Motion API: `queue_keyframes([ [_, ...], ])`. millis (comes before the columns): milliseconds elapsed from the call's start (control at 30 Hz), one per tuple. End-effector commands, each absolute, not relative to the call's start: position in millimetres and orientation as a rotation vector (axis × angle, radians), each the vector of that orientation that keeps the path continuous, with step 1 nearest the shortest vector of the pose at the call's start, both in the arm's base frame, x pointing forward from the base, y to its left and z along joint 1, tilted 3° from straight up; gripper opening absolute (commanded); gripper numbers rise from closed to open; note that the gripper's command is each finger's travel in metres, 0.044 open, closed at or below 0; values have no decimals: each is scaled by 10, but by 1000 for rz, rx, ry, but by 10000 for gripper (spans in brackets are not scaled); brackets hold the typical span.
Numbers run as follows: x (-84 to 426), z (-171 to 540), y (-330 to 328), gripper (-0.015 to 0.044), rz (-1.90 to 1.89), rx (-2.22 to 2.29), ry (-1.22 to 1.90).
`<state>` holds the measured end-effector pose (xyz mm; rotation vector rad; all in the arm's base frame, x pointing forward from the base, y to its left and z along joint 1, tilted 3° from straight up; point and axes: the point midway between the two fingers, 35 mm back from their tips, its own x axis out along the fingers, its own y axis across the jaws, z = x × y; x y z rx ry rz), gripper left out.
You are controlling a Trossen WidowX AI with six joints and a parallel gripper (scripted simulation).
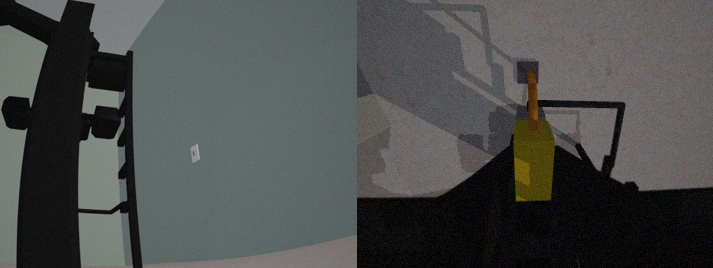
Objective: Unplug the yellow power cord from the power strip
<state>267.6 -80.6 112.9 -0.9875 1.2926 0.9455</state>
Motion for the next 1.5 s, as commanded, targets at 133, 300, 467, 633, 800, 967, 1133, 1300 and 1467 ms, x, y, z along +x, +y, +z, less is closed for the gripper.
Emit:
queue_keyframes([
  [133, 2740, 1140, -658, 0, 953, -984, 1279],
  [300, 2767, 1143, -582, 0, 954, -984, 1278],
  [467, 2791, 1148, -505, 0, 954, -983, 1277],
  [633, 2809, 1154, -425, 0, 955, -983, 1276],
  [800, 2822, 1160, -343, 0, 956, -982, 1276],
  [967, 2789, 1144, -385, 79, 958, -982, 1276],
  [1133, 2782, 1140, -398, 210, 958, -982, 1276],
  [1300, 2782, 1140, -398, 341, 958, -982, 1276],
  [1467, 2828, 1171, -286, 440, 959, -982, 1275],
])
